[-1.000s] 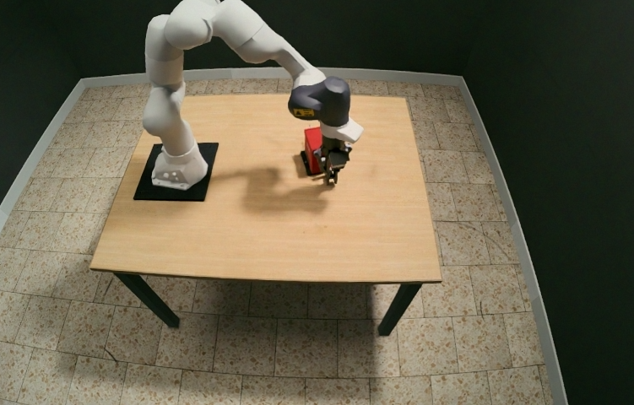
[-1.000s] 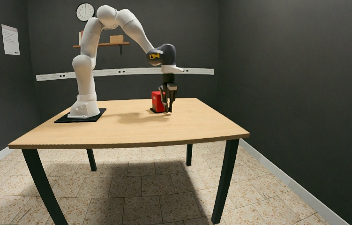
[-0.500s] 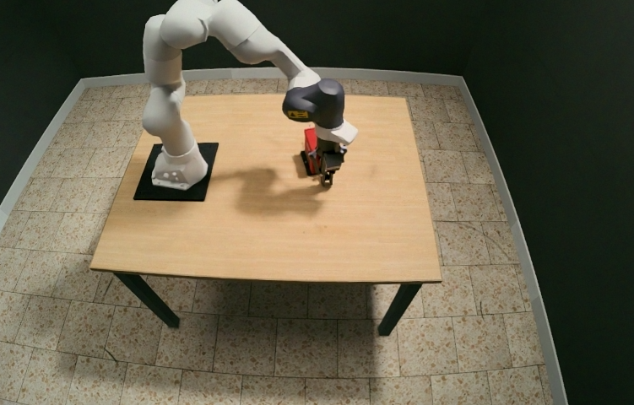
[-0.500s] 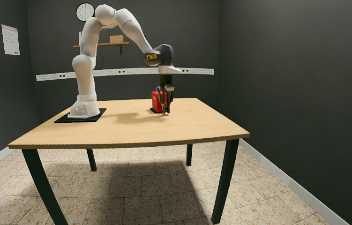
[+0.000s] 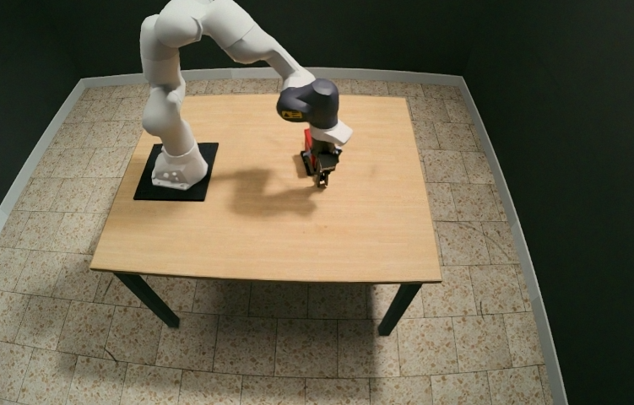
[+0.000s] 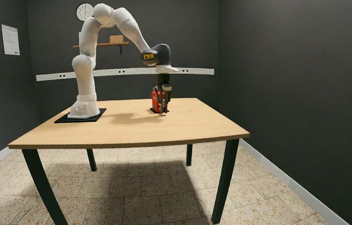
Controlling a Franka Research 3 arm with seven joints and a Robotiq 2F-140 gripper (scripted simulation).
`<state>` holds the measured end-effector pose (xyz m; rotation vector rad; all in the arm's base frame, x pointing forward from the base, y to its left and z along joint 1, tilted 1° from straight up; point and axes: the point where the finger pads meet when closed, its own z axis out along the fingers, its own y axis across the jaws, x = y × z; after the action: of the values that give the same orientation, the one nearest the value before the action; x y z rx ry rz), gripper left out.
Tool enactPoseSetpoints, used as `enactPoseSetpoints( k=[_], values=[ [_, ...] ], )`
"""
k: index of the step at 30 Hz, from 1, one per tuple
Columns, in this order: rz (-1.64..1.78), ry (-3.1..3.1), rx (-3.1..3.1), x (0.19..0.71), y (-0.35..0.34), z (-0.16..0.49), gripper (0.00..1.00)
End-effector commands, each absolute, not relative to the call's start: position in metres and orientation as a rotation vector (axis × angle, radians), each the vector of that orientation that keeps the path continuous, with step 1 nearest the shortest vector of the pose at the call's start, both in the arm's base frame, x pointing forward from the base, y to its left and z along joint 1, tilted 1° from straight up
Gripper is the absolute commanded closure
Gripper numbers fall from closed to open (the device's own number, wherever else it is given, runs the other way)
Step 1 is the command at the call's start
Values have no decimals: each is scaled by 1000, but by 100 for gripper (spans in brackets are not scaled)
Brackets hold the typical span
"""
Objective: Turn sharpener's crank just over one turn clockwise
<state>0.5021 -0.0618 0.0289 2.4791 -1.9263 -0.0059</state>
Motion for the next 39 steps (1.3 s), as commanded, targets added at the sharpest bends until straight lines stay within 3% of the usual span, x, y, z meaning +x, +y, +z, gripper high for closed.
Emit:
enactPoseSetpoints(
  k=[1,39],
  values=[
    [-11,-1913,2484,495,-64,30,90],
    [-11,-1913,2484,470,-71,65,90]
  ],
)
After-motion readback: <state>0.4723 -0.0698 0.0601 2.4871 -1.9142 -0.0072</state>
